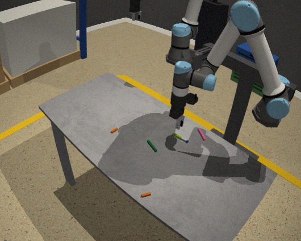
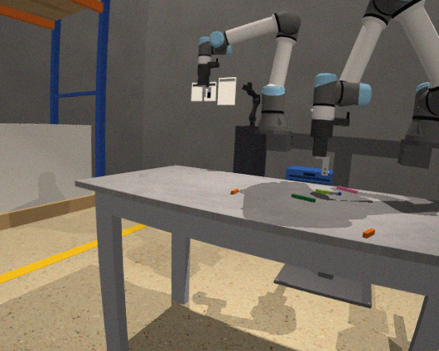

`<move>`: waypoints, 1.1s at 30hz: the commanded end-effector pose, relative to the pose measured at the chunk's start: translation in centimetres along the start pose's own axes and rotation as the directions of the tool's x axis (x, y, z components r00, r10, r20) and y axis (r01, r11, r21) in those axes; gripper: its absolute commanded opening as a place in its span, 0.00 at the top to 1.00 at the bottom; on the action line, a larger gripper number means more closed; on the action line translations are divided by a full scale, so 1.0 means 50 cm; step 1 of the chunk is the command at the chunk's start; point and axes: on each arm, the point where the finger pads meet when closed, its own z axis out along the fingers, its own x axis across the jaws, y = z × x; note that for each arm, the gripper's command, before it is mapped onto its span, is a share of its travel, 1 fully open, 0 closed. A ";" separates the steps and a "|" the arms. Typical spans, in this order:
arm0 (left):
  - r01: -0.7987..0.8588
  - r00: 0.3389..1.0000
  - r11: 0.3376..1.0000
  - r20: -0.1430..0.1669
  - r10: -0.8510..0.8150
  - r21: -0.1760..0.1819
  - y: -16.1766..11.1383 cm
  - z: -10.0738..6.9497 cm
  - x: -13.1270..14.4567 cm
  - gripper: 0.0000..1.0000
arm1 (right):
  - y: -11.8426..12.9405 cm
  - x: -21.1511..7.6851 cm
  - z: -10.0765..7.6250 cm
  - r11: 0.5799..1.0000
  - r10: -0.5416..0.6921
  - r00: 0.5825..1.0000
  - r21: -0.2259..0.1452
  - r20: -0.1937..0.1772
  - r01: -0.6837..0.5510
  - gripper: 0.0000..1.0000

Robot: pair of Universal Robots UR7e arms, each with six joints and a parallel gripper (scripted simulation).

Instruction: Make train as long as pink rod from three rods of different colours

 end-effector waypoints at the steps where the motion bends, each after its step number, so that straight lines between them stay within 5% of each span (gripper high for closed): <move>1: 0.000 1.000 1.000 -0.001 0.000 -0.002 0.002 -0.026 0.000 0.46 | 0.001 0.000 -0.001 1.000 0.000 1.000 -0.002 -0.001 0.000 0.00; 11: 0.000 1.000 1.000 -0.001 0.000 -0.002 0.002 -0.059 0.000 0.46 | 0.001 0.000 -0.001 1.000 0.000 1.000 -0.002 -0.001 0.000 0.00; 12: 0.000 1.000 1.000 -0.001 0.000 -0.002 0.002 -0.059 0.000 0.00 | 0.001 0.000 -0.001 1.000 0.000 1.000 -0.002 -0.001 0.000 0.00; 33: 0.000 1.000 1.000 -0.001 0.000 -0.002 0.002 -0.059 0.000 0.00 | 0.001 0.000 -0.001 1.000 0.000 1.000 -0.002 -0.001 0.000 0.00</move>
